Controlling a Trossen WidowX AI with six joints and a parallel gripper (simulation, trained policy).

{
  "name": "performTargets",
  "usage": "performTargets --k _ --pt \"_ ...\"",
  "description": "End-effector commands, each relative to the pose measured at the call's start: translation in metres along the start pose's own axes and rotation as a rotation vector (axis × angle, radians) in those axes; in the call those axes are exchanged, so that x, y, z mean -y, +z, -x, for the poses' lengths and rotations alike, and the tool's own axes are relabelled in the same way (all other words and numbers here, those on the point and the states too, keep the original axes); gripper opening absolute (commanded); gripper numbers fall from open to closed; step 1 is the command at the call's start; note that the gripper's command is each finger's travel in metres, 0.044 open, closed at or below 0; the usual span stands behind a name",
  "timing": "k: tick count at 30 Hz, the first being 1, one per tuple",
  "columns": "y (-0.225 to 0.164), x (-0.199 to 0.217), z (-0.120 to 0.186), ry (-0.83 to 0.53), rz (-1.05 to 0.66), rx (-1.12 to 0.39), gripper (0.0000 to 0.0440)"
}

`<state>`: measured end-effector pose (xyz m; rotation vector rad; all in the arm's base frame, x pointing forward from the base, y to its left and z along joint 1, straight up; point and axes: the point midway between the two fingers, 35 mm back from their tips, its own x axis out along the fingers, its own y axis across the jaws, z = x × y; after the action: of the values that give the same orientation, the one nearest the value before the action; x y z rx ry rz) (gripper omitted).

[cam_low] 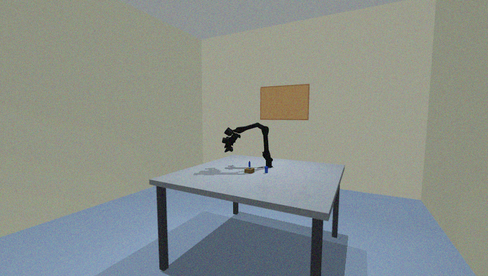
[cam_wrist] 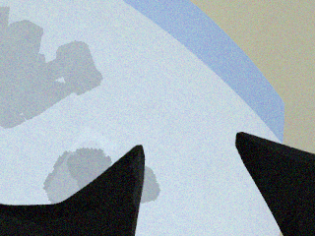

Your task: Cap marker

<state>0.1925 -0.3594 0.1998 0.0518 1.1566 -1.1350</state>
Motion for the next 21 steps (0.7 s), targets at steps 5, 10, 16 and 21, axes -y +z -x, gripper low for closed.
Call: performTargets --k 5,10,16,21 --pt "0.005 -0.030 0.009 0.063 -0.012 0.011 0.0303" --pt "0.006 -0.049 0.016 0.104 -0.017 0.014 0.0303" --pt "0.007 -0.072 0.026 0.151 -0.023 0.014 0.0303" --pt "0.006 -0.091 0.035 0.190 -0.026 0.011 0.0304"
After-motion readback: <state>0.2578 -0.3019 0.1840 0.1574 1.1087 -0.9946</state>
